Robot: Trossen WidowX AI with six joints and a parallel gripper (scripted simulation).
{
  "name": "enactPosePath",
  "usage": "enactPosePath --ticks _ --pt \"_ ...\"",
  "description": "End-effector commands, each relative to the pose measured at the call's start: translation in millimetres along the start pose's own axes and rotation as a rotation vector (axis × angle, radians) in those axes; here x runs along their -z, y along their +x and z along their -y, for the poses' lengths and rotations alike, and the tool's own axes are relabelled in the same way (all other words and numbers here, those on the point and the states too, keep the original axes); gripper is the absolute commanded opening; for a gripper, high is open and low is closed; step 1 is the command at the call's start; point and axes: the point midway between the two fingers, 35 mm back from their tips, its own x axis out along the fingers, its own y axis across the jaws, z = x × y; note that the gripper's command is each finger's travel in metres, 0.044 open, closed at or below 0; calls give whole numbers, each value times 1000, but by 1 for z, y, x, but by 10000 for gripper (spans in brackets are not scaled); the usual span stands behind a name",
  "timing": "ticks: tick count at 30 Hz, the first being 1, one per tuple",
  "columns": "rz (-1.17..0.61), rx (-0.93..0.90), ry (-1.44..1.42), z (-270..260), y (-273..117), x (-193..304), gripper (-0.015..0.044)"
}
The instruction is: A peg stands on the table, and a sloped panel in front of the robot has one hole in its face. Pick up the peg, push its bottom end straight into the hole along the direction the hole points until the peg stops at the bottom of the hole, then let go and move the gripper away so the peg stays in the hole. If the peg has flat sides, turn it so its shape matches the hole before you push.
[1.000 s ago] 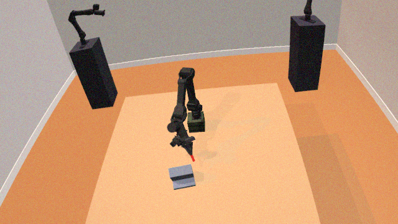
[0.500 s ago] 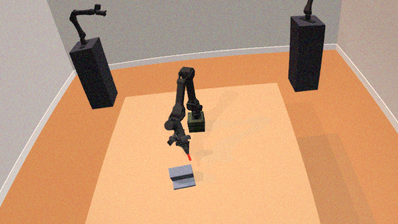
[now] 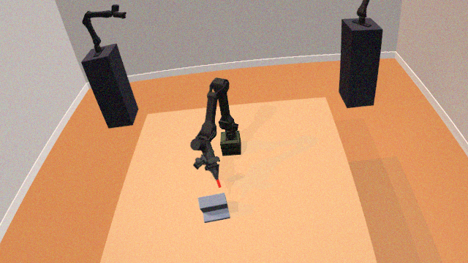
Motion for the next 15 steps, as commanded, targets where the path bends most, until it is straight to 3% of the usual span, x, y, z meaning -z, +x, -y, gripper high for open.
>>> enactPosePath --ticks 1,15 --pt "8 -15 23 4 -4 -1 0" --pt "52 -70 72 10 -17 -12 0"
